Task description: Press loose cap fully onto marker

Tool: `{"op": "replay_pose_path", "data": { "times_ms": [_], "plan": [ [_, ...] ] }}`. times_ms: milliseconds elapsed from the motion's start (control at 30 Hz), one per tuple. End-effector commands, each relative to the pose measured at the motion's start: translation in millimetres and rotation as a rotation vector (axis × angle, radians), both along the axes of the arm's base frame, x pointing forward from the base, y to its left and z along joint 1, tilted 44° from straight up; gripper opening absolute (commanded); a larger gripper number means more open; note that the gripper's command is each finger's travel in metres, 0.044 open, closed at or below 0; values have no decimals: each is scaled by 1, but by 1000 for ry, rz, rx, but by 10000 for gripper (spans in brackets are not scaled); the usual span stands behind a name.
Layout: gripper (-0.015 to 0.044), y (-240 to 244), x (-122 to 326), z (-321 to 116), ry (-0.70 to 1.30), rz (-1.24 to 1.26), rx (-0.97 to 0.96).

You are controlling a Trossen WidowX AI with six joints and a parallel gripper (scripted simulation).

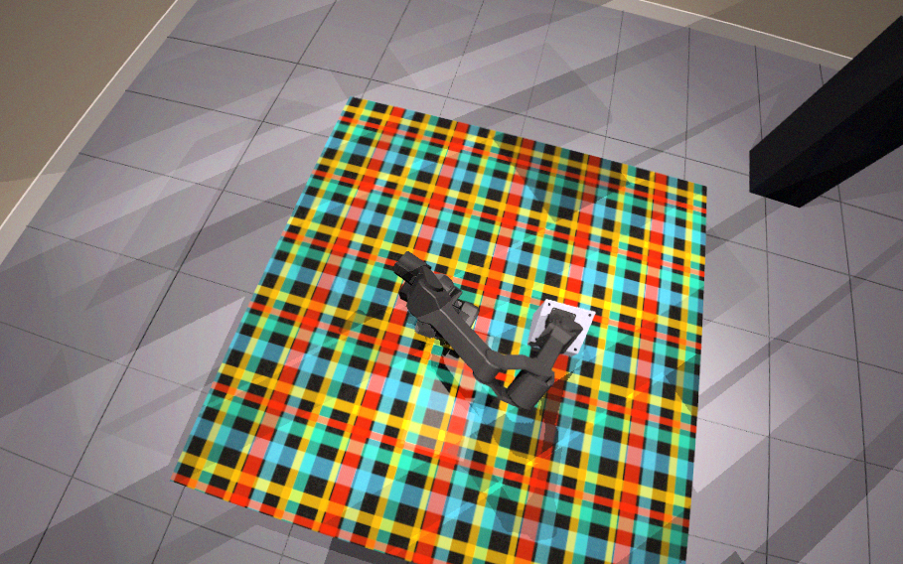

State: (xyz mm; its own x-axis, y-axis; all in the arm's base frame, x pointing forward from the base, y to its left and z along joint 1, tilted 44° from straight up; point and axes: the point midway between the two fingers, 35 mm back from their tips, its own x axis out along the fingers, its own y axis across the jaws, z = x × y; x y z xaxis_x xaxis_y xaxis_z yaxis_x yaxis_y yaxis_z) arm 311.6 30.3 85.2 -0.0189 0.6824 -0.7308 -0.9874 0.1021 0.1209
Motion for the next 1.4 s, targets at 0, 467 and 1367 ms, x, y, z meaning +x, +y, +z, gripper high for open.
{"op": "replay_pose_path", "data": {
  "times_ms": [0,467,1367],
  "plan": [
    [0,4,0,-4,2,-3,3],
    [0,20,0,-20,1,-3,3],
    [26,38,-2,-38,0,1,3]
  ]
}}
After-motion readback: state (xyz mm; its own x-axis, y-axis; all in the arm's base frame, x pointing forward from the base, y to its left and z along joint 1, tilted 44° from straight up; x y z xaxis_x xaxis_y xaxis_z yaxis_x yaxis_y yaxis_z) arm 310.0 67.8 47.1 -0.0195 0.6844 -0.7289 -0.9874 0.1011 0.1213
